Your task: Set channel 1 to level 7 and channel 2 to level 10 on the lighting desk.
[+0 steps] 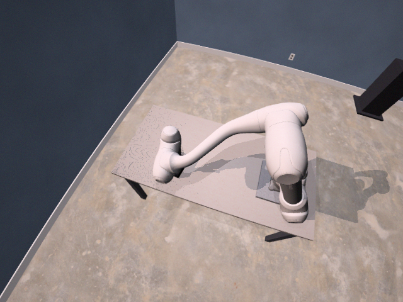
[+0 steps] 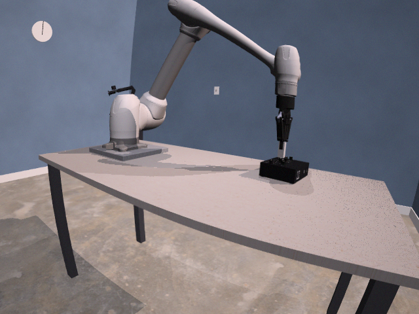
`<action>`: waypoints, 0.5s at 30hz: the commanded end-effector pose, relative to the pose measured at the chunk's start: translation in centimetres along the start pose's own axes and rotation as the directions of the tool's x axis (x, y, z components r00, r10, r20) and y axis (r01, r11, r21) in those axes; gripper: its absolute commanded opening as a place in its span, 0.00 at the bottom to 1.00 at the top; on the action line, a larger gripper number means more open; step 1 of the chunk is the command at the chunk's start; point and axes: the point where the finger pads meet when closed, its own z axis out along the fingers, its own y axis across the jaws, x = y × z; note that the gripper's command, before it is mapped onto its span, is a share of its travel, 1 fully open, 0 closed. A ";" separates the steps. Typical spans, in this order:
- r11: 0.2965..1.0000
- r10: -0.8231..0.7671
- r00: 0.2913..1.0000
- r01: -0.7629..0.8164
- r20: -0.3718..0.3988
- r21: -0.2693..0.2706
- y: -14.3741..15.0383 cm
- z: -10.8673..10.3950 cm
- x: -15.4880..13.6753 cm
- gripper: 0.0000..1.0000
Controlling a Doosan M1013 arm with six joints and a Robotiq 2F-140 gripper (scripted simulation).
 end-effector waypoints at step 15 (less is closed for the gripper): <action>1.000 0.000 1.000 0.000 0.000 0.000 0.0 0.0 0.6 0.10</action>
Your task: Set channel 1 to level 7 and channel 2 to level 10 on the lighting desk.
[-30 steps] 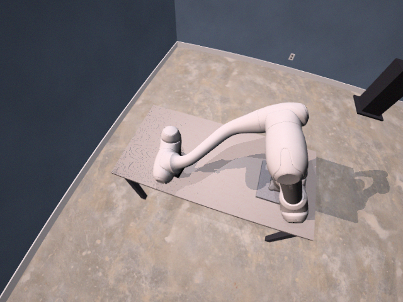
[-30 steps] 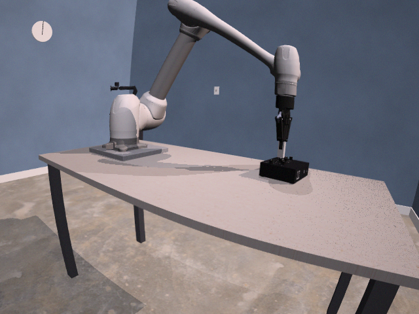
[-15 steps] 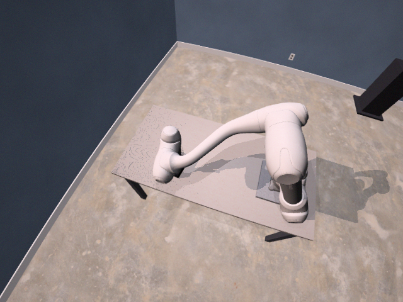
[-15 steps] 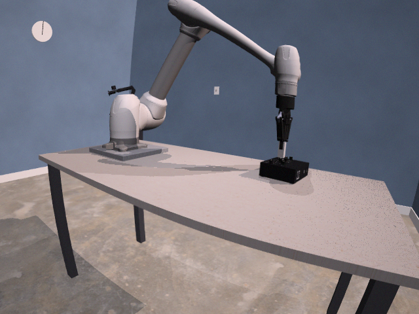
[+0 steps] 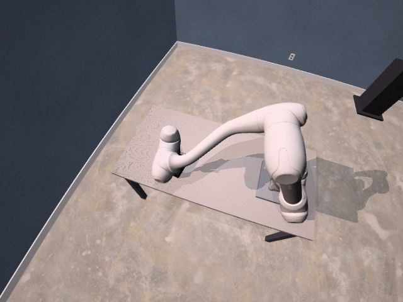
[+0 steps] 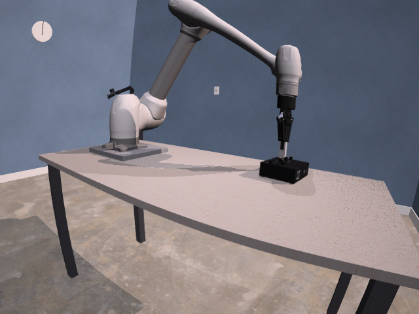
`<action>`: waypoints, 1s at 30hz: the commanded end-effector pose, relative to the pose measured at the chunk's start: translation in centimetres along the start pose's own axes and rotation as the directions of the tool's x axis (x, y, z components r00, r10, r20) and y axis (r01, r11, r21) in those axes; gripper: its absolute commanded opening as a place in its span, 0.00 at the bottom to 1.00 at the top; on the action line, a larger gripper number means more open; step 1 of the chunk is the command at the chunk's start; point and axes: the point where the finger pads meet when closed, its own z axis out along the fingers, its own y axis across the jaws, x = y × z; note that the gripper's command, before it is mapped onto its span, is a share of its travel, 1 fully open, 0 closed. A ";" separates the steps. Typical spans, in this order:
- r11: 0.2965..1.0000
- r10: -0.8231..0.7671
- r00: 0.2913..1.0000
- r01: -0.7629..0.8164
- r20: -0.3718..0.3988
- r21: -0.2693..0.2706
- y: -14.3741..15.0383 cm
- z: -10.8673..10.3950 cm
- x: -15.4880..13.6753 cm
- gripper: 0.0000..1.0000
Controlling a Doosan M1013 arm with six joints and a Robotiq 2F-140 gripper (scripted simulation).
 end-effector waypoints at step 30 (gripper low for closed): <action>1.000 0.000 1.000 0.000 0.000 0.000 0.0 0.0 1.7 0.10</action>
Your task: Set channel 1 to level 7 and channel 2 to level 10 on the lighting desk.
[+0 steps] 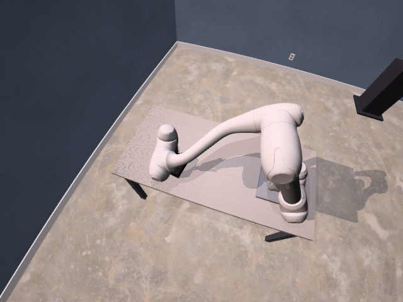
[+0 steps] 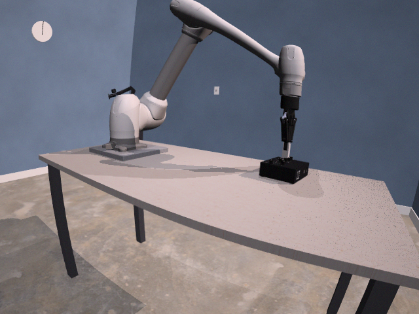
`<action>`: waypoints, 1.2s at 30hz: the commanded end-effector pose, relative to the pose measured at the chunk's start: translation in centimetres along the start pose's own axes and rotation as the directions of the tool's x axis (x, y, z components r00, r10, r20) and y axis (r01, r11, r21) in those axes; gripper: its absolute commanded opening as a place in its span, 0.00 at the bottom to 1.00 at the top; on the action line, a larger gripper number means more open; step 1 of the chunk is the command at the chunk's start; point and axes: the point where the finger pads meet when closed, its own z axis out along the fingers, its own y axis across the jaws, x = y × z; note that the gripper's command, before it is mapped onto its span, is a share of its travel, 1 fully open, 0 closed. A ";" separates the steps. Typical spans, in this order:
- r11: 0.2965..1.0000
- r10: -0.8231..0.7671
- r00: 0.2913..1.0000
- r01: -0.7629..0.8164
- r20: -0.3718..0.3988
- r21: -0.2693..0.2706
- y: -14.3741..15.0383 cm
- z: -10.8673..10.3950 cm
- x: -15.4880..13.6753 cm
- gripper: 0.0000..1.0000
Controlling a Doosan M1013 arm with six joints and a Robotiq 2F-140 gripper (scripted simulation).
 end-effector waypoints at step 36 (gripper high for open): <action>1.000 0.000 1.000 0.000 0.000 0.000 0.0 0.0 1.1 0.10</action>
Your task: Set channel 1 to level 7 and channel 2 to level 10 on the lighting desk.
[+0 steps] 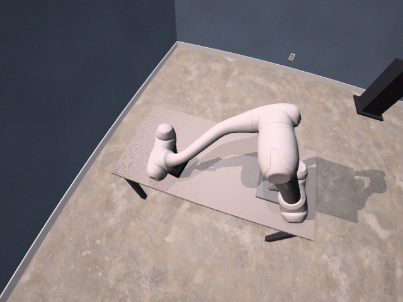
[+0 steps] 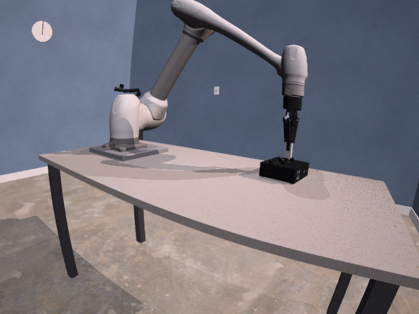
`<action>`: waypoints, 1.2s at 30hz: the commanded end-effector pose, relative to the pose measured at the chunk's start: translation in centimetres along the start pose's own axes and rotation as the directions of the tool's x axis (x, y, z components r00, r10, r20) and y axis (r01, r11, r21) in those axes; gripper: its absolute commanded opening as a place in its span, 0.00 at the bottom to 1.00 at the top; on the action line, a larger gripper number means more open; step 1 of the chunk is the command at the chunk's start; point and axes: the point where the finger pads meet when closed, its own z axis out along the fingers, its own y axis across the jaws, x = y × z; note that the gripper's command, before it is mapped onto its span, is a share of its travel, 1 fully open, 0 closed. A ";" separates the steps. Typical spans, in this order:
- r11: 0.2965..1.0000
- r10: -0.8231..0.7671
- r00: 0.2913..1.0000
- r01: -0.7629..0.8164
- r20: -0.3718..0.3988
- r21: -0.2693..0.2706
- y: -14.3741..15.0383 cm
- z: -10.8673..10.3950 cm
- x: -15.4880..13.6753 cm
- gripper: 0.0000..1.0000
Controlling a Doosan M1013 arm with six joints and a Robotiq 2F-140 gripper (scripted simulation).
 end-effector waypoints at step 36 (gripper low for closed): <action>1.000 0.000 1.000 0.000 0.000 0.000 0.0 0.0 -0.5 0.10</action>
